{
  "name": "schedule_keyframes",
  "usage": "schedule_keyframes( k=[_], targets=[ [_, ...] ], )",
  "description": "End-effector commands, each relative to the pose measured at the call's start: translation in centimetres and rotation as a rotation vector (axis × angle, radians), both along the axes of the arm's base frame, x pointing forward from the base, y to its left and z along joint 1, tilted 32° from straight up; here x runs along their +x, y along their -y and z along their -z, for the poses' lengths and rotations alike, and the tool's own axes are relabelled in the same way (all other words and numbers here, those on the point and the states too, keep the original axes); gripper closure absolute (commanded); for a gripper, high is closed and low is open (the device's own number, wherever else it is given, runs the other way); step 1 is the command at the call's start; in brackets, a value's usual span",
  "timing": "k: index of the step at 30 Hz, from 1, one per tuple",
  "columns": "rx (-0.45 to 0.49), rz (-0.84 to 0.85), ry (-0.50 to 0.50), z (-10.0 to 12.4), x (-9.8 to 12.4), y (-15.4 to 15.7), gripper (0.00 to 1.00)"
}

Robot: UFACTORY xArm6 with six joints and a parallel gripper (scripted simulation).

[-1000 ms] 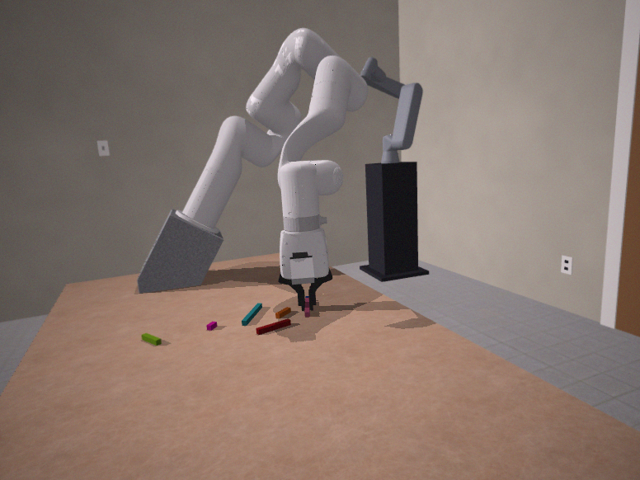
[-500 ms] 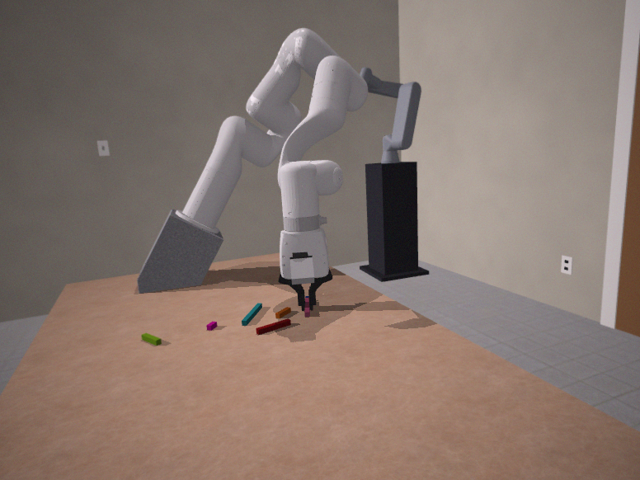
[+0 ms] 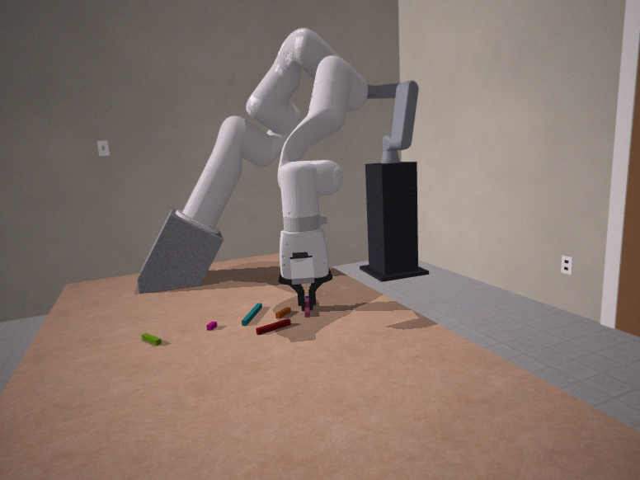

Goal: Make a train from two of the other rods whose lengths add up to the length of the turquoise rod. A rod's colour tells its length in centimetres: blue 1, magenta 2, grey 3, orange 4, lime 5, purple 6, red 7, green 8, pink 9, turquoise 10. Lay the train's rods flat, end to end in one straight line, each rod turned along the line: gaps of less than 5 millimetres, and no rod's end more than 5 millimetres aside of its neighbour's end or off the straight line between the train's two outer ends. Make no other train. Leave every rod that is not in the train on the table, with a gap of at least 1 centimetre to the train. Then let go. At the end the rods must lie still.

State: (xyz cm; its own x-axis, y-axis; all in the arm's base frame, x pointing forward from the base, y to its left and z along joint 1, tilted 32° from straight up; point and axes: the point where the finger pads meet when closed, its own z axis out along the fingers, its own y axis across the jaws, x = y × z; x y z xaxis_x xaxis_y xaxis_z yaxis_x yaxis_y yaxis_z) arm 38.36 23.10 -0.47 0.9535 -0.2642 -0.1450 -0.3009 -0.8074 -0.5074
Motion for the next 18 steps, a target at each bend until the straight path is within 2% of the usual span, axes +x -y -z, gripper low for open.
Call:
schedule_keyframes(
  k=[1, 4, 5, 10, 11, 13, 14, 18],
  targets=[
    [0.001, 0.001, 0.003, -0.09, 0.11, 0.01, 0.92],
    [0.001, 0.001, 0.003, -0.09, 0.11, 0.01, 0.92],
    [0.001, 0.001, 0.003, -0.09, 0.11, 0.01, 0.88],
    [0.001, 0.001, 0.003, -0.09, 0.11, 0.01, 0.84],
    [0.001, 0.001, 0.003, -0.09, 0.11, 0.01, 0.8],
    [0.001, 0.001, 0.003, -0.09, 0.11, 0.01, 0.8],
    [0.001, 0.001, 0.003, -0.09, 0.11, 0.01, 0.76],
    [0.001, 0.001, 0.003, -0.09, 0.11, 0.01, 0.76]
  ],
)
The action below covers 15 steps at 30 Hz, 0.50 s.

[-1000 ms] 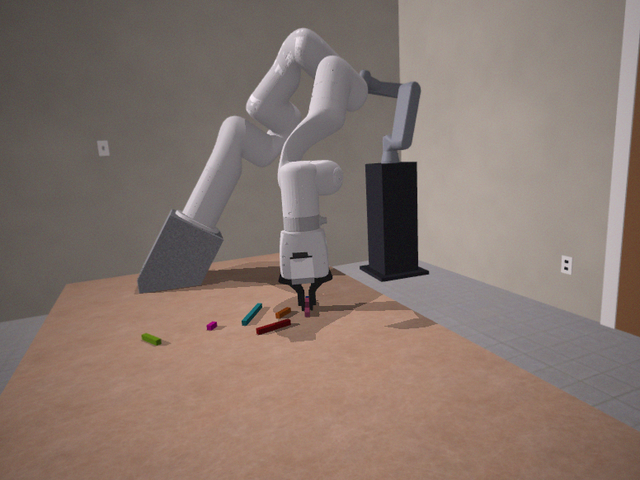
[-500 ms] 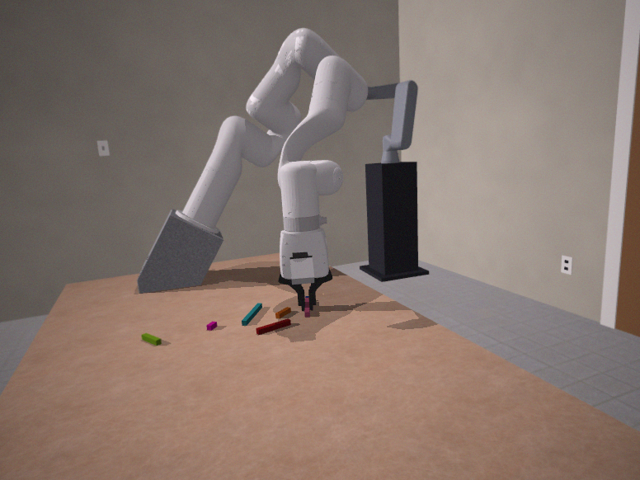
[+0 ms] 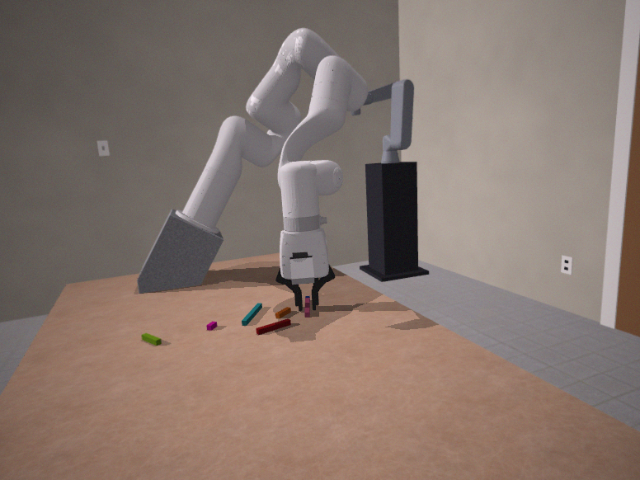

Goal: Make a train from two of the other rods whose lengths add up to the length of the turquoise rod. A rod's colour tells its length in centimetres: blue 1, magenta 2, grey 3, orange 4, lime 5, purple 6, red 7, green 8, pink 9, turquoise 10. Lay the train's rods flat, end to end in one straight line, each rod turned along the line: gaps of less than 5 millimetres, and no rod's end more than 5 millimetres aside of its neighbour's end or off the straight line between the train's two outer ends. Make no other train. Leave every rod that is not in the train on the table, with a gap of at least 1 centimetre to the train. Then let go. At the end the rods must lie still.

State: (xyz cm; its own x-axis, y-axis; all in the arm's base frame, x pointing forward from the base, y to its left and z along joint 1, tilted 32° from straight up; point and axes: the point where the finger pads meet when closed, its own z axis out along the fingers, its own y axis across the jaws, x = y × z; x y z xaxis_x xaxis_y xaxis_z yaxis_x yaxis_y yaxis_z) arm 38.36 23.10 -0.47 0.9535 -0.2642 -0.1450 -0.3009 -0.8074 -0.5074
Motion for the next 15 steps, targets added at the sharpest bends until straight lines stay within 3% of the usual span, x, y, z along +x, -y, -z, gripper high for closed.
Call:
schedule_keyframes(
  k=[1, 15],
  targets=[
    [0.001, 0.001, 0.003, -0.1, 0.1, 0.0, 0.76],
    [0.001, 0.001, 0.003, -1.3, 0.1, 0.8, 0.76]
  ],
)
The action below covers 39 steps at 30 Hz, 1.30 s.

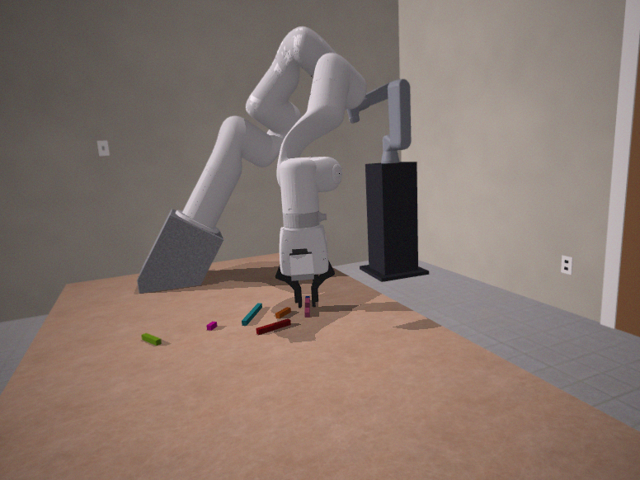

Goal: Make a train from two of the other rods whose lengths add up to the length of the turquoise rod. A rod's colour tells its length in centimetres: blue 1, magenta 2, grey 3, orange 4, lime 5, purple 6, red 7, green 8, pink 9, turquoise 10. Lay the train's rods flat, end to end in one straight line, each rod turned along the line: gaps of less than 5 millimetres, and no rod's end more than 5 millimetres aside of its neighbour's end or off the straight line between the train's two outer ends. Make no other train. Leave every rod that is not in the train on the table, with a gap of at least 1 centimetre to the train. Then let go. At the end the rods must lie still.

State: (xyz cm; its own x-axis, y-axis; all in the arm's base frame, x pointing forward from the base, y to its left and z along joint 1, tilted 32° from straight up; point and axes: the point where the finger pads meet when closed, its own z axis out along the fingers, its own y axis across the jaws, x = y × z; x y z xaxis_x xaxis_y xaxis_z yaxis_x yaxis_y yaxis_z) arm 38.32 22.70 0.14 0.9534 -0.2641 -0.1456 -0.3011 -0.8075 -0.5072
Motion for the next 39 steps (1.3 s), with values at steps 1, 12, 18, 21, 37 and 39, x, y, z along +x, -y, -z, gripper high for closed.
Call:
schedule_keyframes(
  k=[1, 12, 18, 21, 37, 39],
  targets=[
    [0.001, 0.001, 0.003, -1.1, 0.1, 0.6, 0.76],
    [0.001, 0.001, 0.003, -5.0, 0.0, 3.1, 0.76],
    [0.001, 0.001, 0.003, -6.8, 0.0, 4.2, 0.76],
    [0.001, 0.001, 0.003, -7.0, 0.0, 4.3, 0.76],
    [0.001, 0.001, 0.003, -7.1, 0.0, 4.4, 0.0],
    [0.001, 0.001, 0.003, -7.1, 0.0, 4.4, 0.0]
  ],
)
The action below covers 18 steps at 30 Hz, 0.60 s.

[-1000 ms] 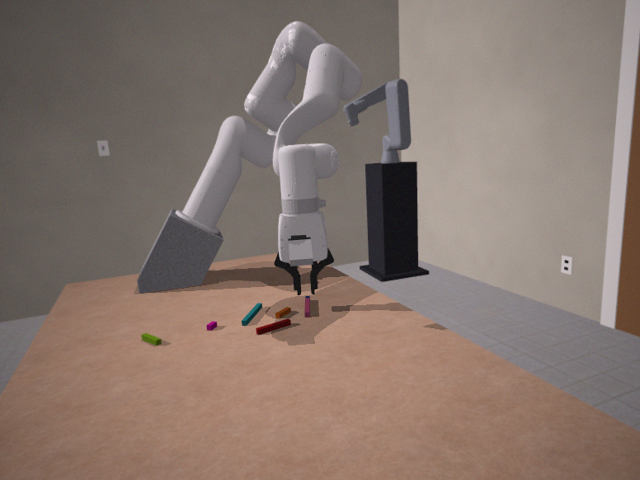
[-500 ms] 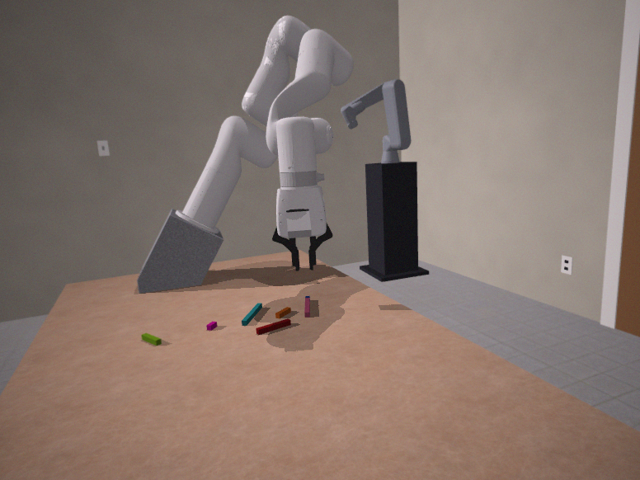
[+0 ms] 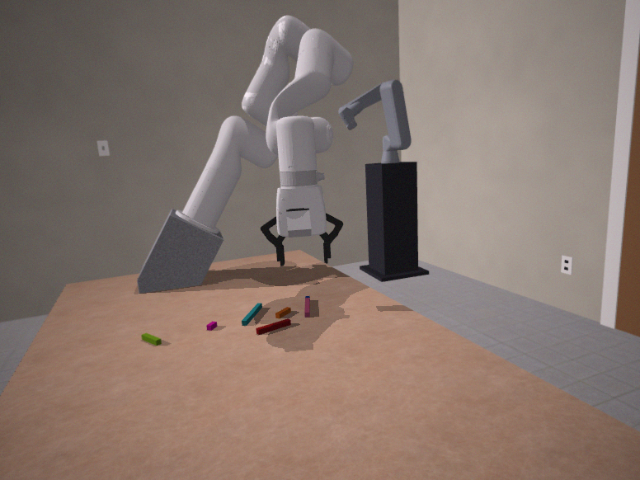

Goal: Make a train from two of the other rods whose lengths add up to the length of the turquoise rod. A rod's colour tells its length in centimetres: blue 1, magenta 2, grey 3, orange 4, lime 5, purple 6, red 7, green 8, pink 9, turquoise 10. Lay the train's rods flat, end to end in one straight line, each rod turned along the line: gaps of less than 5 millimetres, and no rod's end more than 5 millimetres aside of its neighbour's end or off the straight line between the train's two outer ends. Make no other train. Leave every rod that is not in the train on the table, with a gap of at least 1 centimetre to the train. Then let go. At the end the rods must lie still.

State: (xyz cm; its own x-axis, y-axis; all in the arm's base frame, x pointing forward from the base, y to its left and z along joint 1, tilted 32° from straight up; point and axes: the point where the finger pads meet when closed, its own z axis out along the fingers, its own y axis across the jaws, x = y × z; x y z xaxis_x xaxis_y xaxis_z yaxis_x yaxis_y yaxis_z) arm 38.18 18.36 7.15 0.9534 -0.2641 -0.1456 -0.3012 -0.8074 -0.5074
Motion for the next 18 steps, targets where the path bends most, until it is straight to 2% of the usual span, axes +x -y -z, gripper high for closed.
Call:
schedule_keyframes(
  k=[1, 10, 18],
  targets=[
    [0.0, 0.001, 0.003, -0.1, 0.1, 0.0, 0.0],
    [0.0, 0.001, 0.003, -0.2, 0.1, 0.1, 0.0],
    [0.0, 0.001, 0.003, -1.5, 0.1, 0.9, 0.0]
  ],
)
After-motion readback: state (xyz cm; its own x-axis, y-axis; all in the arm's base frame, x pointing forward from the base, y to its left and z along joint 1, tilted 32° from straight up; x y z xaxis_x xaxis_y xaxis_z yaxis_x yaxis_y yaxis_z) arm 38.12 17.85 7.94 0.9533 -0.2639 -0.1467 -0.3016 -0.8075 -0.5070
